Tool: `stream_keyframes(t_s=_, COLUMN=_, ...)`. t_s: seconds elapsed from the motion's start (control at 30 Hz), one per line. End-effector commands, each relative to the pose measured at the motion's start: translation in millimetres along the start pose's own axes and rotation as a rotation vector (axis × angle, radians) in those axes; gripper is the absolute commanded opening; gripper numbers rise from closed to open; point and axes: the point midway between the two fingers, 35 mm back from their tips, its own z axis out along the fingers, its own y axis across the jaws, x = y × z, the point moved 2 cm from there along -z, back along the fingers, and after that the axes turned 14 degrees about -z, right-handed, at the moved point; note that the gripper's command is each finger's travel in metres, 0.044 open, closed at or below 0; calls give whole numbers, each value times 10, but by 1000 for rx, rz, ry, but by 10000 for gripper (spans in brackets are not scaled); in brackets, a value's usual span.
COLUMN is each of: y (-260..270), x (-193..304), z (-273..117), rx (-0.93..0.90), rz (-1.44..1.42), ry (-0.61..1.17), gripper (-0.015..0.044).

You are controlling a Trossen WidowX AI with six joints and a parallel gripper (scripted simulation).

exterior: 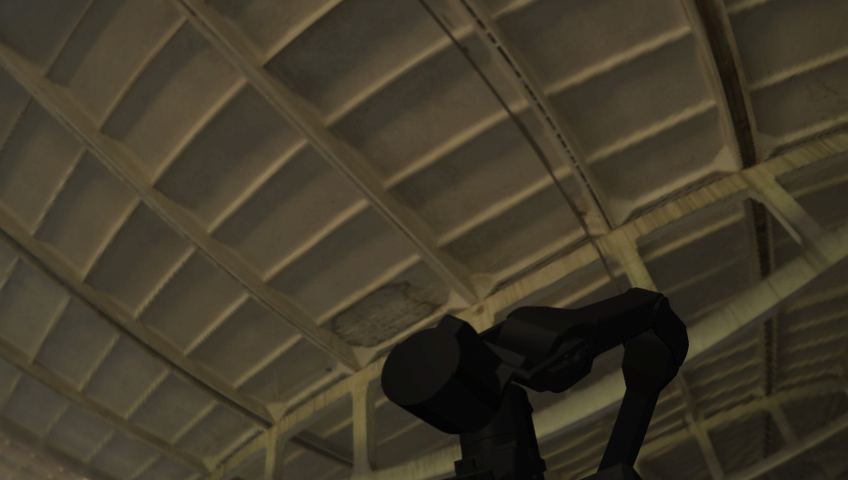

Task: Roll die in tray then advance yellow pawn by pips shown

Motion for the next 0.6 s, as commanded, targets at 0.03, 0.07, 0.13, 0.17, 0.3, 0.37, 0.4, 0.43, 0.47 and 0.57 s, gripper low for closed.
stream_keyframes(t_s=0.03, y=0, x=29, z=109, rx=-6, rz=11, ry=6, gripper=0)
stream_keyframes(t_s=0.07, y=0, x=29, z=112, rx=-6, rz=11, ry=6, gripper=0)
stream_keyframes(t_s=0.13, y=0, x=29, z=125, rx=-6, rz=11, ry=6, gripper=0)
stream_keyframes(t_s=0.17, y=0, x=29, z=134, rx=-6, rz=11, ry=6, gripper=0)
stream_keyframes(t_s=0.3, y=1, x=29, z=192, rx=-7, rz=11, ry=5, gripper=0)
stream_keyframes(t_s=0.37, y=1, x=29, z=224, rx=-7, rz=11, ry=5, gripper=0)
stream_keyframes(t_s=0.4, y=2, x=30, z=240, rx=-7, rz=11, ry=5, gripper=0)
stream_keyframes(t_s=0.43, y=2, x=30, z=256, rx=-7, rz=11, ry=5, gripper=0)
stream_keyframes(t_s=0.47, y=3, x=30, z=269, rx=-7, rz=11, ry=5, gripper=0)
stream_keyframes(t_s=0.57, y=11, x=4, z=224, rx=-4, rz=0, ry=1, gripper=53)
